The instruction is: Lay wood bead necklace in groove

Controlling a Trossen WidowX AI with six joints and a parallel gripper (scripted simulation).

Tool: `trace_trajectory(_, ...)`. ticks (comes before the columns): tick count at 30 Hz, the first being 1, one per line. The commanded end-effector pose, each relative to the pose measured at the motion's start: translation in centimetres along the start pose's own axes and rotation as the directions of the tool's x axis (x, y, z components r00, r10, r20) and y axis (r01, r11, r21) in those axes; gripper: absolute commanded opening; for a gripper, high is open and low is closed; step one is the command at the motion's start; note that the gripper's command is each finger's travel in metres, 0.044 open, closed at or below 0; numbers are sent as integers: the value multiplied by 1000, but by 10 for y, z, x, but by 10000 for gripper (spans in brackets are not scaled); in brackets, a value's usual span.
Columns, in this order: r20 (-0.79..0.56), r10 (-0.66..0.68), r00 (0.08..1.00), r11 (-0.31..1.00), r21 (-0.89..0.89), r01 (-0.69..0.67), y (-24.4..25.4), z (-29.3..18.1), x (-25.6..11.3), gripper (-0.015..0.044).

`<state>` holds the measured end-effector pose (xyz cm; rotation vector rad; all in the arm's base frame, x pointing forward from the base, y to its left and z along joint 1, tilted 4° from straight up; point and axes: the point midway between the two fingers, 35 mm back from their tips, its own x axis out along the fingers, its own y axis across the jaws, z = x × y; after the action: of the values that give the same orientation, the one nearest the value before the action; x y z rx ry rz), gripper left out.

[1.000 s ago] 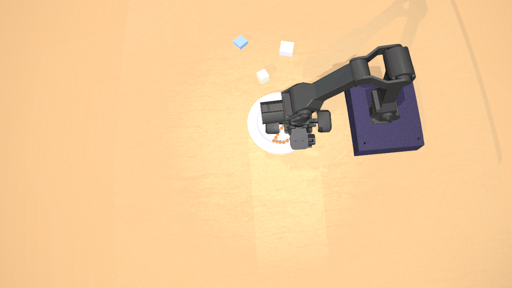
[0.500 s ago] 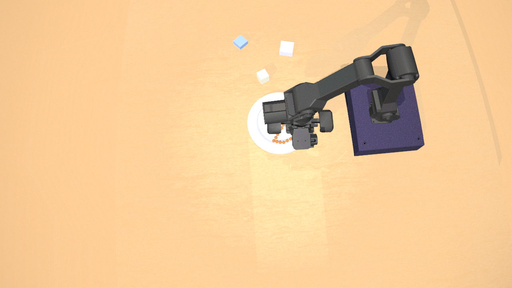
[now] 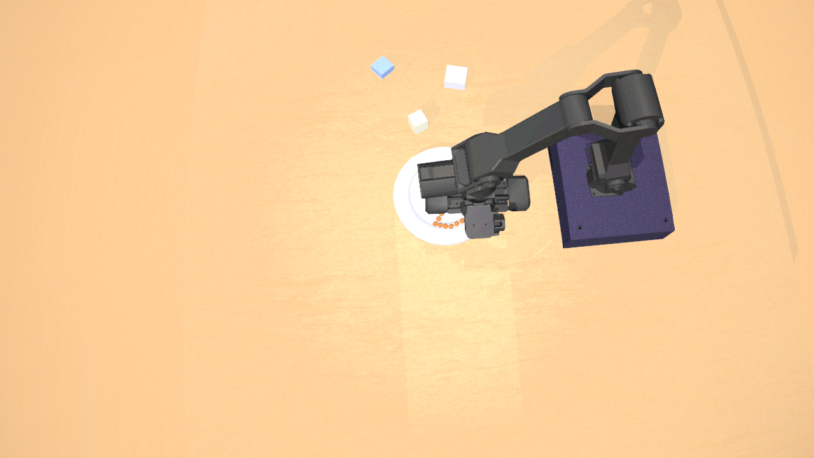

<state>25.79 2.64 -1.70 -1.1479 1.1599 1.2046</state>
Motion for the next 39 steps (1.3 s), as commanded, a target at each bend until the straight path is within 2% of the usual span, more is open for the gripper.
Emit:
trace_trajectory(1,0,-1,1000,1000,0,1,0,0,-1,315)
trace_trajectory(6,0,4,1000,1000,1,-4,1,0,-1,440)
trace_trajectory(25,-1,2,1000,1000,4,-2,1,0,-6,440)
trace_trajectory(27,-1,2,1000,997,71,-2,1,0,-6,387)
trace_trajectory(29,-1,1,1000,967,253,-1,1,-1,-8,335)
trace_trajectory(32,-1,1,1000,848,531,0,0,-2,-12,256)
trace_trajectory(37,-2,0,1000,485,875,1,-1,-4,-17,125)
trace_trajectory(39,-2,0,1000,300,954,1,-1,-5,-19,120)
